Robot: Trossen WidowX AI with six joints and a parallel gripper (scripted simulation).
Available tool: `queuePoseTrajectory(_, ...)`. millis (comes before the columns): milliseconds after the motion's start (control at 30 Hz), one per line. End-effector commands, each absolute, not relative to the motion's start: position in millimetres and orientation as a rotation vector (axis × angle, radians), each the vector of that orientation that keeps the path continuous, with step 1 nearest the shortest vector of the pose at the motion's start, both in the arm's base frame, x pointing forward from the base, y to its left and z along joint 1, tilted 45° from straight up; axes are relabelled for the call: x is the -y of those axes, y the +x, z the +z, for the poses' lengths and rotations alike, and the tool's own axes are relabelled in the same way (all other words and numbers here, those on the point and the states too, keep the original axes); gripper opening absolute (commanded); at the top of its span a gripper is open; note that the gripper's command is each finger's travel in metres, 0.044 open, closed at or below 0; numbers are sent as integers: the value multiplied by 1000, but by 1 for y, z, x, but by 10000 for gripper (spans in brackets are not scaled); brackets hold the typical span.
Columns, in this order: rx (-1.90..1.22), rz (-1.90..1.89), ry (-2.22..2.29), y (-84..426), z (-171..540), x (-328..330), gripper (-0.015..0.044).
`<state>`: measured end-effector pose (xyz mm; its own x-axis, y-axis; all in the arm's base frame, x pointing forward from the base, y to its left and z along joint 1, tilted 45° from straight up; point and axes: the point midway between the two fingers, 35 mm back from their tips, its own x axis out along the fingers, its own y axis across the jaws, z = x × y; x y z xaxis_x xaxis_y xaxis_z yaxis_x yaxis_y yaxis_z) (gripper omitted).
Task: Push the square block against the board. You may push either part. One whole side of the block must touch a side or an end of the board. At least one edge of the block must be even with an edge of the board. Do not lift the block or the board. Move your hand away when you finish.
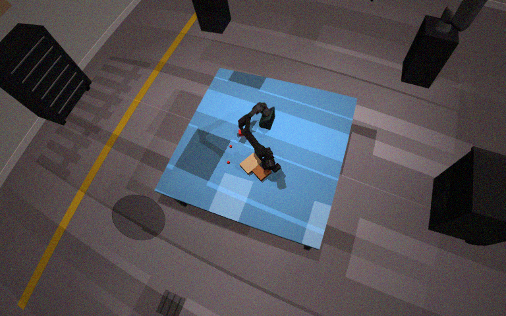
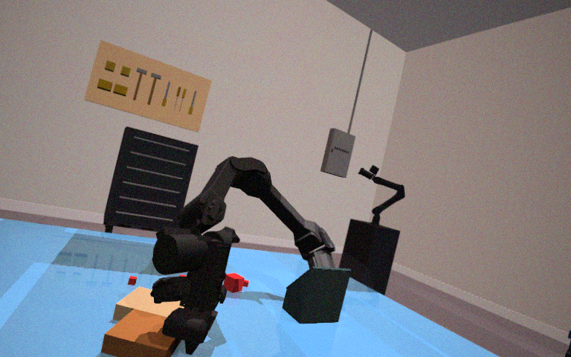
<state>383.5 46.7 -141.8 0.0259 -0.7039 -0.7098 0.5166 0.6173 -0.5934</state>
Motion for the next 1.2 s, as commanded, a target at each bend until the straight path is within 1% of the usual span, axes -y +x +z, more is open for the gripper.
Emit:
queuePoseTrajectory(0,-1223,-954,-186,375,-146,-50,0)
queuePoseTrajectory(533,-1224,-954,-186,355,-154,-57,0)
queuePoseTrajectory(600,-1223,-951,-188,360,-144,-65,0)
queuePoseTrajectory(700,-1225,-952,-184,359,-116,-93,0)
queuePoseTrajectory(900,-1225,-952,-184,359,-114,-95,0)
queuePoseTrajectory(967,-1219,-939,-192,359,-110,-90,0)
queuePoseTrajectory(1167,-1230,-943,-199,336,-60,-41,0)
